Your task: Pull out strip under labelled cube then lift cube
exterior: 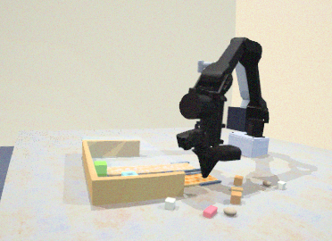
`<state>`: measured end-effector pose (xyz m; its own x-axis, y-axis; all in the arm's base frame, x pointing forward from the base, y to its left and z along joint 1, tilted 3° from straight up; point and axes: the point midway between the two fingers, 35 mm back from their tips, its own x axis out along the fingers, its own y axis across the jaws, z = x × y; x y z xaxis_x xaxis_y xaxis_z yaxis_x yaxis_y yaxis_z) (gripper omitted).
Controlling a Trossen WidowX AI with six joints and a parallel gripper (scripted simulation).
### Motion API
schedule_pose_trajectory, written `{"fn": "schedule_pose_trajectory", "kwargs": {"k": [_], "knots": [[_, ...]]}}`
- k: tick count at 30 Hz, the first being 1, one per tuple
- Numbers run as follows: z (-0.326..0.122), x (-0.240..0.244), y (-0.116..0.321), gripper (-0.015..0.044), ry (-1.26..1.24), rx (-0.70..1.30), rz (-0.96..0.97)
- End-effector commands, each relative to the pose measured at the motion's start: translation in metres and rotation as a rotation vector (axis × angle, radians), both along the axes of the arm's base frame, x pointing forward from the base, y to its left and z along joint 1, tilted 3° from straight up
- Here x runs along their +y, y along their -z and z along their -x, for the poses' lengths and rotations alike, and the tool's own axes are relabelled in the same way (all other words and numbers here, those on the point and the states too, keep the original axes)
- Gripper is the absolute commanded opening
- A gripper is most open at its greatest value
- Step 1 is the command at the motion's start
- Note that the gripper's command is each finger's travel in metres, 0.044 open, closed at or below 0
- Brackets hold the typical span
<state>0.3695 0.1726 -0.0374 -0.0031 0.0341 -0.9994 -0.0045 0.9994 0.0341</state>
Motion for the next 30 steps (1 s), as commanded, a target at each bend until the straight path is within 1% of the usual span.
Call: {"fn": "schedule_pose_trajectory", "kwargs": {"k": [1, 30], "knots": [[0.012, 0.001, 0.005, 0.0000, -0.002, 0.019, 0.004], [0.056, 0.001, 0.006, 0.0000, -0.002, 0.022, 0.004]]}}
